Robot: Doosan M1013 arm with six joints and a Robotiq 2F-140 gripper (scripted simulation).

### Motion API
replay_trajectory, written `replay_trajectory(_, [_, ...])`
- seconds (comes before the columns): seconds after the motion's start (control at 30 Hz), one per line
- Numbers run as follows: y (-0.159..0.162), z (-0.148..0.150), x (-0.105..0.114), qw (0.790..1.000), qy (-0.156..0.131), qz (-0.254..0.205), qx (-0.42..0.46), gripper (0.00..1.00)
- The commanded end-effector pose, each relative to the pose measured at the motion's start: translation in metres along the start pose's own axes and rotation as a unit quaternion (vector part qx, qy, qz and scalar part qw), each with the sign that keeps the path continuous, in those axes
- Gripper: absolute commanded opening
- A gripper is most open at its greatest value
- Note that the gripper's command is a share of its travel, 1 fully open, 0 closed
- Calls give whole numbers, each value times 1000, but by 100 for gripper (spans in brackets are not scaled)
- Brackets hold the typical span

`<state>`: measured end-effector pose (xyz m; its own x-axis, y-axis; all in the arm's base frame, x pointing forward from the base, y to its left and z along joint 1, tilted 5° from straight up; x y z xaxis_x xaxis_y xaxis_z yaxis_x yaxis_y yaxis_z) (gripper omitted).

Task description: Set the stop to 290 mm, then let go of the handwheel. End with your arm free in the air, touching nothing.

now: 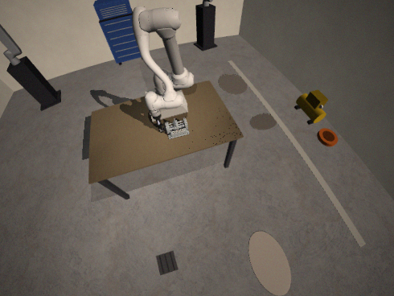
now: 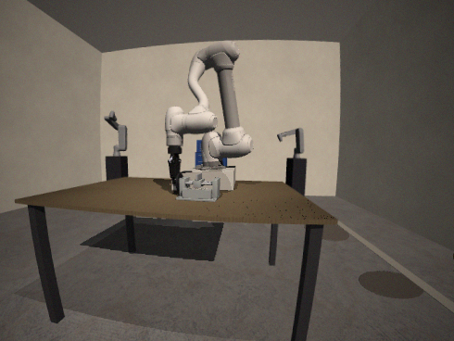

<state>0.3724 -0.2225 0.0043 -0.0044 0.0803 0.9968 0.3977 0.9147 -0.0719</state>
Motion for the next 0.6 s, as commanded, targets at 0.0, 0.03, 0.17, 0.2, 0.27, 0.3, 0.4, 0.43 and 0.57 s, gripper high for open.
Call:
replay_trajectory(0.0, [1,-5,-2,1000,0,0,0,4])
replay_trajectory(0.03, [1,-5,-2,1000,0,0,0,4])
replay_trajectory(0.17, [2,-10,-4,1000,0,0,0,4])
replay_trajectory(0.2, [2,-12,-5,1000,0,0,0,4])
replay_trajectory(0.27, [3,-16,-5,1000,0,0,0,4])
replay_trajectory(0.3, [3,-19,-6,1000,0,0,0,4])
replay_trajectory(0.4, [5,-27,-5,1000,0,0,0,4])
replay_trajectory(0.43, [5,-30,-4,1000,0,0,0,4])
replay_trajectory(0.57, [7,-40,1,1000,0,0,0,4])
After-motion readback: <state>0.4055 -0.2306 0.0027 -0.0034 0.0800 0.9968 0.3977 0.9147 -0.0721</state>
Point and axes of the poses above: the point where the finger pads meet when closed, its own x axis back along the fingers, its own z axis across the jaws, y = z × x, the point moved 4 cm from there along x, back along the fingers, and after that the axes turned 10 degrees about -x, right-handed, at the moved point
